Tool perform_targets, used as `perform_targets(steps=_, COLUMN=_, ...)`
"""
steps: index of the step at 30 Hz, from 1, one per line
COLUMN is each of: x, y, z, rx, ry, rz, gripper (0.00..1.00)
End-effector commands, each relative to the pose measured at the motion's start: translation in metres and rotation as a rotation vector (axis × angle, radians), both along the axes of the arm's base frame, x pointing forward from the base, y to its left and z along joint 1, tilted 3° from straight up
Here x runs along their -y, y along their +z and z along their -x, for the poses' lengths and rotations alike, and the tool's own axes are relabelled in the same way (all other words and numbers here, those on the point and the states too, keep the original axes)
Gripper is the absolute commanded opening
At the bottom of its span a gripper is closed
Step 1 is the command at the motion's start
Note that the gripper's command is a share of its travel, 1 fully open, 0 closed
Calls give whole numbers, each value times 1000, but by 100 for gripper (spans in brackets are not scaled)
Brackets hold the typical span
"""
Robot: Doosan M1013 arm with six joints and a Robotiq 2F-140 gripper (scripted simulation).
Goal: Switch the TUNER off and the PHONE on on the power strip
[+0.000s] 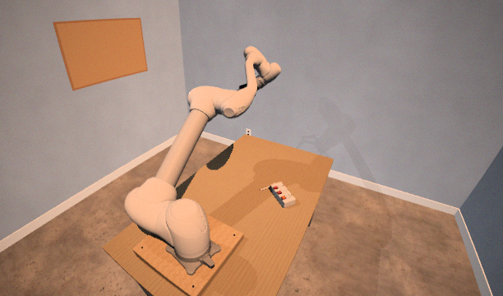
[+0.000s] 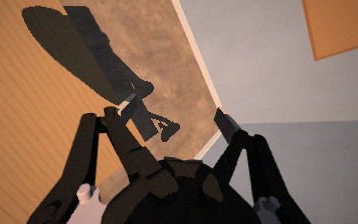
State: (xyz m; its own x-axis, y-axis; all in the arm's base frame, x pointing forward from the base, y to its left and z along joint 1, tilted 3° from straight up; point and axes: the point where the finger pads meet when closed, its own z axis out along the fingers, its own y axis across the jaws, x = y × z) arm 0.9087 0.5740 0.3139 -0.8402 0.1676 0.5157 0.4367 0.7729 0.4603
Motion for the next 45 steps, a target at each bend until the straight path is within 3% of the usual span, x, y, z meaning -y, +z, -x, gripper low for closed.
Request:
perform_targets(steps=1, x=0, y=0, z=0, rx=0, ry=0, rz=0, gripper=100)
perform_targets(steps=17, x=0, y=0, z=0, rx=0, ry=0, rz=0, gripper=100)
perform_targets(steps=18, x=0, y=0, z=0, rx=0, ry=0, rz=0, gripper=0)
perform_targets(steps=45, x=0, y=0, z=0, rx=-1, ry=-2, rz=1, gripper=0)
